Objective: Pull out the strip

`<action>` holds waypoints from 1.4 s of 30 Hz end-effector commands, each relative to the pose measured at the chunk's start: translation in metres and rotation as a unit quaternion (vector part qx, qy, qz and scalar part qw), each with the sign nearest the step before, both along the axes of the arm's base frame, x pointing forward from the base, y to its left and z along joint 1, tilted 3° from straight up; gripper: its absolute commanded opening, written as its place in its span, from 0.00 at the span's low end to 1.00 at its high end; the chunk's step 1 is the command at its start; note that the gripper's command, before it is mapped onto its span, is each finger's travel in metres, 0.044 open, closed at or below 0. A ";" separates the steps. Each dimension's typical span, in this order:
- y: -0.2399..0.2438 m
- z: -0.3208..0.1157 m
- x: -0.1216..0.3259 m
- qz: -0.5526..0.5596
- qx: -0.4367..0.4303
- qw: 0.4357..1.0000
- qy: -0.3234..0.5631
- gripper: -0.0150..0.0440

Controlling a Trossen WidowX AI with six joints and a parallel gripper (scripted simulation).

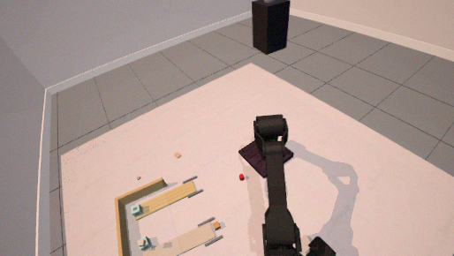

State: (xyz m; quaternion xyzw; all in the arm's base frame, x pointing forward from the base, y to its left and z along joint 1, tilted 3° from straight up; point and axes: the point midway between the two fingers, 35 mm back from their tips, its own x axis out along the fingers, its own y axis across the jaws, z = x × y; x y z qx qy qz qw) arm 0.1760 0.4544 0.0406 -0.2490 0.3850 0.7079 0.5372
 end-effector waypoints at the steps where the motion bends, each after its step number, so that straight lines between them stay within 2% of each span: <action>1: 0.000 0.002 0.000 0.000 0.000 1.000 0.000 0.93; 11: 0.000 0.045 -0.003 0.000 0.000 1.000 0.000 0.93; 15: 0.000 0.049 -0.003 0.000 0.000 1.000 0.000 0.93; 18: -0.015 0.058 0.018 -0.037 0.005 0.999 -0.018 0.93; 25: -0.106 0.110 0.093 -0.225 0.014 0.970 -0.087 0.93; 31: -0.198 0.144 0.130 -0.387 0.023 0.911 -0.140 0.93; 36: -0.279 0.164 0.141 -0.519 0.033 0.834 -0.182 0.93; 42: -0.380 0.177 0.129 -0.671 0.050 0.703 -0.230 0.93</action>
